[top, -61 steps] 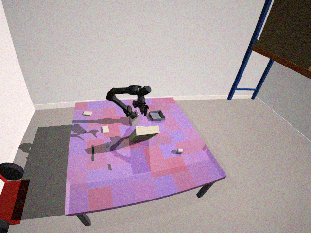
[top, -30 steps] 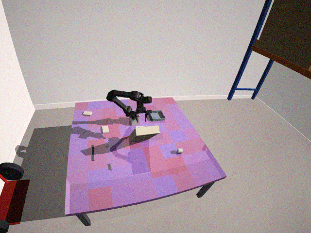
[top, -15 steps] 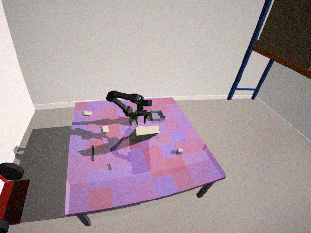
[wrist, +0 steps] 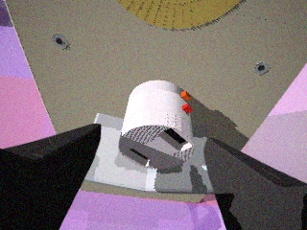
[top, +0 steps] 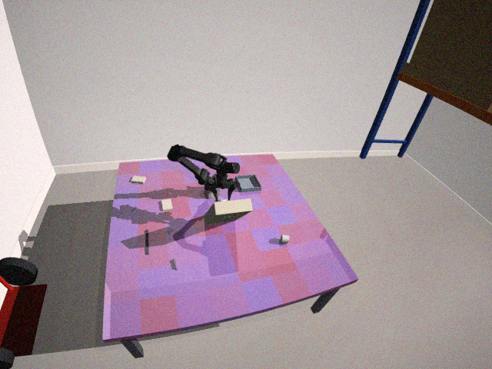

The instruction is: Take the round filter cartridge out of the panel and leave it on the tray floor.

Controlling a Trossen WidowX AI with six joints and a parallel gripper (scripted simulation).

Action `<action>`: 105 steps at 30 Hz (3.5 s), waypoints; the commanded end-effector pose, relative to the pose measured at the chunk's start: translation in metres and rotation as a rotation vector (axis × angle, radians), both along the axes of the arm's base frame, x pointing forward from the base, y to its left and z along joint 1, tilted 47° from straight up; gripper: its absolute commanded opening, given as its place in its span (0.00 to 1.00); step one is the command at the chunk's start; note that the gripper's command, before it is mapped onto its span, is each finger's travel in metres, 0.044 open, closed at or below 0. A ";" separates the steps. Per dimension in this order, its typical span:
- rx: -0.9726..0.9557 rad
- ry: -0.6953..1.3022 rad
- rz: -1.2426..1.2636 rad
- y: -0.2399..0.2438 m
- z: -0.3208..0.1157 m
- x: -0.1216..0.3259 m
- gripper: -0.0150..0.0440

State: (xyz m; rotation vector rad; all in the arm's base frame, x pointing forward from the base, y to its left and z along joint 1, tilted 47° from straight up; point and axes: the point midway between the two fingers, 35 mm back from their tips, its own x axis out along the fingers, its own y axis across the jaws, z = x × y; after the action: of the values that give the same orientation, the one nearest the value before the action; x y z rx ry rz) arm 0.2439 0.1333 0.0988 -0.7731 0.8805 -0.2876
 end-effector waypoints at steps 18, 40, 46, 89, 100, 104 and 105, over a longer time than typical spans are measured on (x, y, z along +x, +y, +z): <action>-0.003 -0.003 -0.002 -0.009 -0.007 0.009 0.59; 0.000 0.002 0.001 0.020 0.016 0.011 0.25; 0.002 0.007 0.001 0.038 0.033 -0.006 0.25; -0.087 0.383 0.298 0.153 -0.061 -0.092 0.25; -0.143 0.713 0.669 0.193 -0.108 -0.160 0.25; -0.158 0.804 0.795 0.203 -0.120 -0.183 0.25; -0.159 0.808 0.801 0.204 -0.121 -0.184 0.25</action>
State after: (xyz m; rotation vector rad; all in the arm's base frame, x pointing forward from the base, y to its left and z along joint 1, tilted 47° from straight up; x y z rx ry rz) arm 0.0740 0.3266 -0.0165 -1.3242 1.2188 0.6135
